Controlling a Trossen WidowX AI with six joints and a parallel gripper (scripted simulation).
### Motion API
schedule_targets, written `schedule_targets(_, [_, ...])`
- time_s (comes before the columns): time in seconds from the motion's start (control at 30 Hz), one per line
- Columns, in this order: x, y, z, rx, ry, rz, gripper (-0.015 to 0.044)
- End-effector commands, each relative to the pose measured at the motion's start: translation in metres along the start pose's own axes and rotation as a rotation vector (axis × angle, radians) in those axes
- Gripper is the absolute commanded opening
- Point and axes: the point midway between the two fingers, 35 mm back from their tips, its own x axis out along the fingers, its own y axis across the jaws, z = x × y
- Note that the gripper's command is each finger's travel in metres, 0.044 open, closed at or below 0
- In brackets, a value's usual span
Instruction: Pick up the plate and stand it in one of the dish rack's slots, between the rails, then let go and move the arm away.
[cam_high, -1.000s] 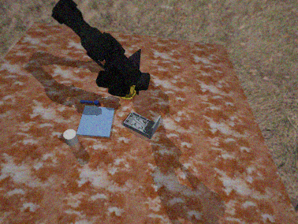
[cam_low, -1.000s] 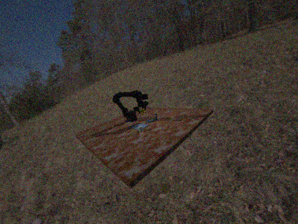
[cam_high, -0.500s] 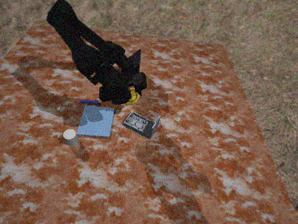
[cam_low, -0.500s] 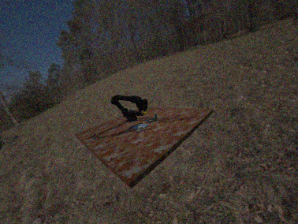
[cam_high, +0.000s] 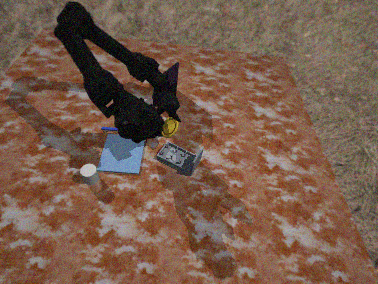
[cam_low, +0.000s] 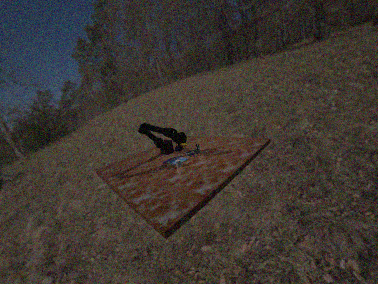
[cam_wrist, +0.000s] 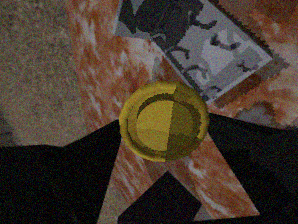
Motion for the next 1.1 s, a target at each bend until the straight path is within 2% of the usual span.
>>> schedule_targets(0.0, [0.002,-0.003,0.001,-0.079,-0.047,0.06,0.0])
schedule_targets(0.57, [0.01,-0.019,0.005,-0.424,-0.311,0.21,0.0])
schedule_targets(1.07, [0.009,-0.035,0.005,-0.734,-0.613,0.19,0.0])
